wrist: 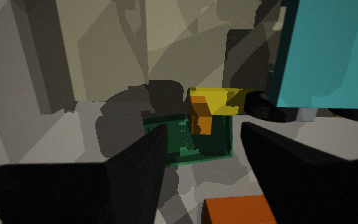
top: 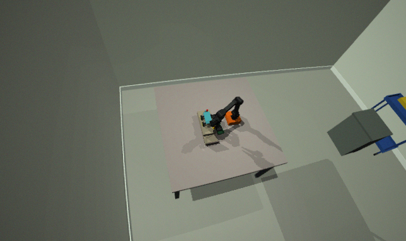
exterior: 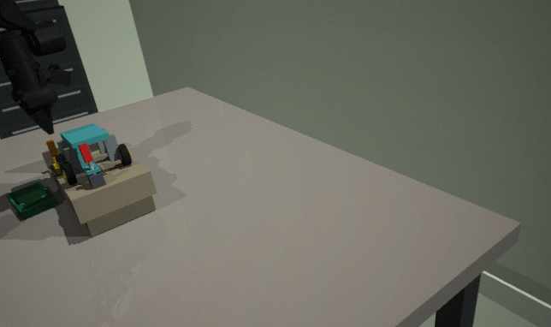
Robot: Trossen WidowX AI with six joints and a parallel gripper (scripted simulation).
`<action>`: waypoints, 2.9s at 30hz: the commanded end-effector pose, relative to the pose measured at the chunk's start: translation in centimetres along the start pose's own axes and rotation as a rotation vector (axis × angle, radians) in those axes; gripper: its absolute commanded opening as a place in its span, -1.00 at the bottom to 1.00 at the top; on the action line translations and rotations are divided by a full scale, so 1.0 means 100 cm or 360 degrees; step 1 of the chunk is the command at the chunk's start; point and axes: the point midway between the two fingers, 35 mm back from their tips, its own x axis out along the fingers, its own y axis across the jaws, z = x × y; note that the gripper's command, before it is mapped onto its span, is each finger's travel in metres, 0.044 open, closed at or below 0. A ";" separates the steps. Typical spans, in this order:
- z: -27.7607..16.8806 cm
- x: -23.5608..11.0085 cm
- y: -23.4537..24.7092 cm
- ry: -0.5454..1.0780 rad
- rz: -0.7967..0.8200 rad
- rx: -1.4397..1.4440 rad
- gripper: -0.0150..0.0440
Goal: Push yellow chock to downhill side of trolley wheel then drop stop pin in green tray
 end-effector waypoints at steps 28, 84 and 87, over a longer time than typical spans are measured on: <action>0.031 -0.024 -0.136 0.0108 -0.0246 -0.1755 0.15; 0.022 0.011 -0.199 0.0300 -0.0233 -0.2417 0.15; 0.022 0.015 -0.200 0.0301 -0.0233 -0.2417 0.15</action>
